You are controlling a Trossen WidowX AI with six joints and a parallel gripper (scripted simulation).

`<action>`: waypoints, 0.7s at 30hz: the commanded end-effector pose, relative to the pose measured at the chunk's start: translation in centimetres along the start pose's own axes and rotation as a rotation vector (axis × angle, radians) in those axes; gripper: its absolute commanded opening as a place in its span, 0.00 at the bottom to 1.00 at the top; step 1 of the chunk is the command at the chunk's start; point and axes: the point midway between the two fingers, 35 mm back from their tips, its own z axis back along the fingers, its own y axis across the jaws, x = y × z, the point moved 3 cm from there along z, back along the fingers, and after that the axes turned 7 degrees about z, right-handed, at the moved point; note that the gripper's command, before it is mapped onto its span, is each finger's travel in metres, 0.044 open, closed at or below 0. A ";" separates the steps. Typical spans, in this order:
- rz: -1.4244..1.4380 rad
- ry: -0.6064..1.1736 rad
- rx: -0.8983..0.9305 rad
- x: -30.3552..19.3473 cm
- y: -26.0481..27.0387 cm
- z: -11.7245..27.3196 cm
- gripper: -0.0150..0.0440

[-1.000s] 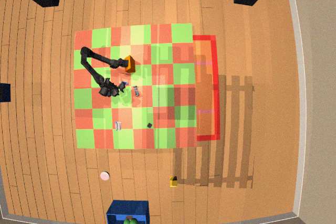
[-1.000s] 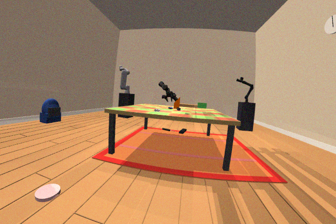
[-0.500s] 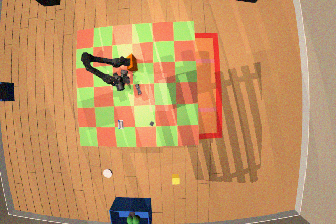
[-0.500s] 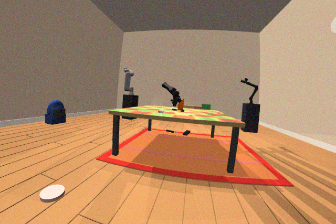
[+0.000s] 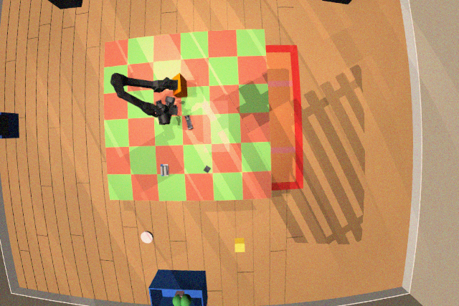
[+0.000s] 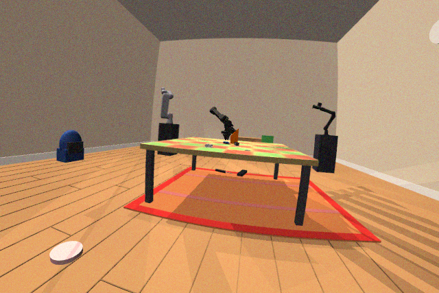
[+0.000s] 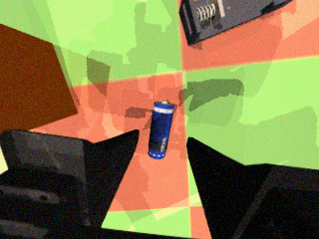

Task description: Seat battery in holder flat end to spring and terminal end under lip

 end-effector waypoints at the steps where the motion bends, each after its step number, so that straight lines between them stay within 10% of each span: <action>1: 0.007 0.005 0.002 0.0 0.2 -0.7 0.67; 21: 0.007 0.013 0.002 -0.3 0.4 -3.4 0.62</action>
